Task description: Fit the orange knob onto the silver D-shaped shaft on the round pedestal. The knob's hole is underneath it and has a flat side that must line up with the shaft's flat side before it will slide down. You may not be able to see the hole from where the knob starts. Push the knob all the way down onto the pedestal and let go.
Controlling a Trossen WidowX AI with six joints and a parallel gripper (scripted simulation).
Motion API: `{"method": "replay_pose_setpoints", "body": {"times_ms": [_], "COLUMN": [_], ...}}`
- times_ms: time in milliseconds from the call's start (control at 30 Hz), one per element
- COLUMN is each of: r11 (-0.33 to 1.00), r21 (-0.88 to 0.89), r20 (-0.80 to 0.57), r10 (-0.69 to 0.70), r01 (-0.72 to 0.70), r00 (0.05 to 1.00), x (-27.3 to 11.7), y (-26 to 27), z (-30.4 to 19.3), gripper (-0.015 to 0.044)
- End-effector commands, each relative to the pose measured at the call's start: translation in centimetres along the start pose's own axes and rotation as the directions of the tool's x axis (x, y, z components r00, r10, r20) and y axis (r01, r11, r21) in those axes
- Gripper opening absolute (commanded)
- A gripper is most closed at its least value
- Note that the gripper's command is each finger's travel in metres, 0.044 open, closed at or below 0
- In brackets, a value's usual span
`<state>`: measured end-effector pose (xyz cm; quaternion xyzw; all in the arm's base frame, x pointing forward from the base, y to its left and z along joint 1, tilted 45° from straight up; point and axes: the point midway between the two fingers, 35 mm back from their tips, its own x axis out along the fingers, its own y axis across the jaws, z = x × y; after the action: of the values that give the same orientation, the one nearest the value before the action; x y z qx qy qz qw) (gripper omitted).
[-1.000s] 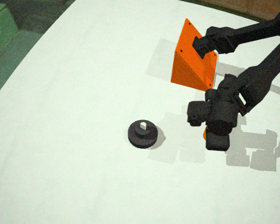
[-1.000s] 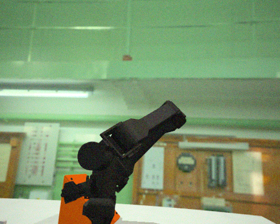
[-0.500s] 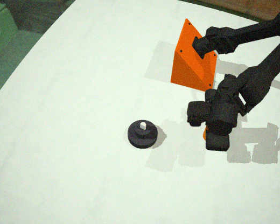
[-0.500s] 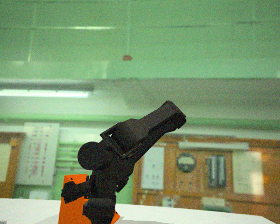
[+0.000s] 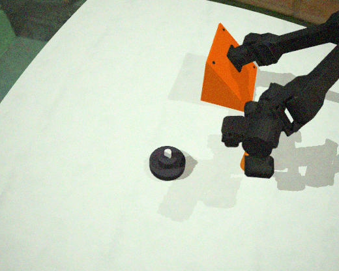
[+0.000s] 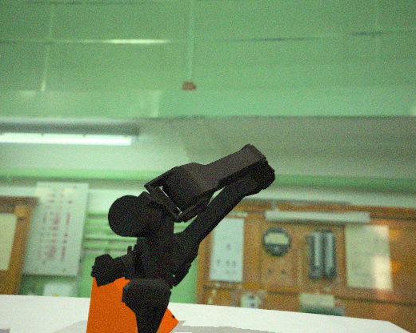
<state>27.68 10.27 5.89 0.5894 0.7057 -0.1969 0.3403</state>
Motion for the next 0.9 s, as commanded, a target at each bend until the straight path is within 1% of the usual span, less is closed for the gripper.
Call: {"method": "replay_pose_setpoints", "body": {"times_ms": [0,33,300,433,867], "r11": [1.0,1.0,1.0,1.0,1.0], "r21": [-0.009,-0.009,-0.009,-0.009,-0.009], "r20": [0.007,0.006,0.006,0.006,0.008], "r10": [0.02,0.02,0.02,0.021,0.021], "r01": [-0.02,-0.02,-0.02,-0.021,-0.021], "r00": [1.0,1.0,1.0,1.0,1.0], "x": [-5.5,-5.8,-5.8,-4.4,-2.6], "y": [0.1,0.1,0.1,0.1,0.3], "z": [-0.1,-0.1,-0.1,-0.1,0.0], "gripper": [0.0424,0.044,0.044,0.044,0.044]}}
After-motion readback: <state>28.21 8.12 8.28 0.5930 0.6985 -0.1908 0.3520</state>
